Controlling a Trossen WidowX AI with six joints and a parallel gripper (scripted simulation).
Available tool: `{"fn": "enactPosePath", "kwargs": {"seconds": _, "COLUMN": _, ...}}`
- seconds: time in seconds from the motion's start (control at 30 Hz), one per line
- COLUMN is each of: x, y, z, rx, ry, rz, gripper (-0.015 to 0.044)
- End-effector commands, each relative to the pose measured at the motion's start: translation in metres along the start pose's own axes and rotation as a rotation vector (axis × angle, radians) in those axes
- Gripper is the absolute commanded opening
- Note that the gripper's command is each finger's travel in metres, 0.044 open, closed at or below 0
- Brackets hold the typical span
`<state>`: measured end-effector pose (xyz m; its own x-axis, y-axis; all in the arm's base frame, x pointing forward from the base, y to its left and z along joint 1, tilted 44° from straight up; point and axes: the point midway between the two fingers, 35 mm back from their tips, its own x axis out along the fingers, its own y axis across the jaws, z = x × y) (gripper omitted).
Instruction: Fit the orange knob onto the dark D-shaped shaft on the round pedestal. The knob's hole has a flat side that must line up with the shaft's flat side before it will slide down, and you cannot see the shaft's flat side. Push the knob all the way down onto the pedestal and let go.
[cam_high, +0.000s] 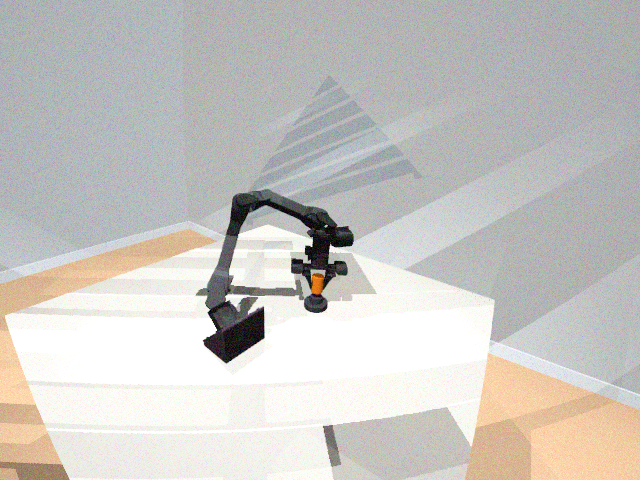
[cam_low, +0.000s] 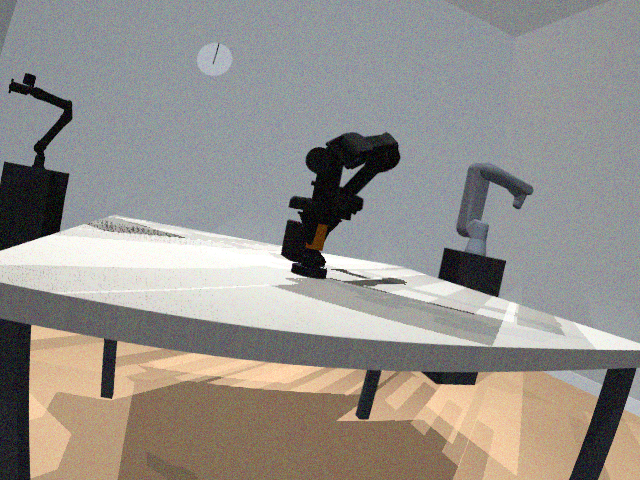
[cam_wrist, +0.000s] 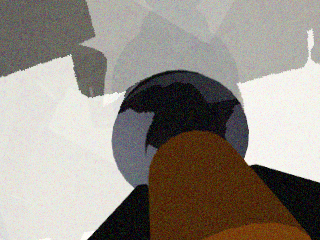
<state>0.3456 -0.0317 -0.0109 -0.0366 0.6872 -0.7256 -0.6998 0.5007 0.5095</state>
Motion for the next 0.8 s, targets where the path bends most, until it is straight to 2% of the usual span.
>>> {"fn": "enactPosePath", "kwargs": {"seconds": 0.0, "x": -0.0002, "y": 0.0, "z": -0.0004, "rx": -0.113, "ry": -0.003, "rz": 0.0, "gripper": 0.0}}
{"fn": "enactPosePath", "kwargs": {"seconds": 0.77, "x": 0.0034, "y": 0.0002, "z": -0.0005, "rx": -0.124, "ry": -0.003, "rz": 0.0, "gripper": 0.0}}
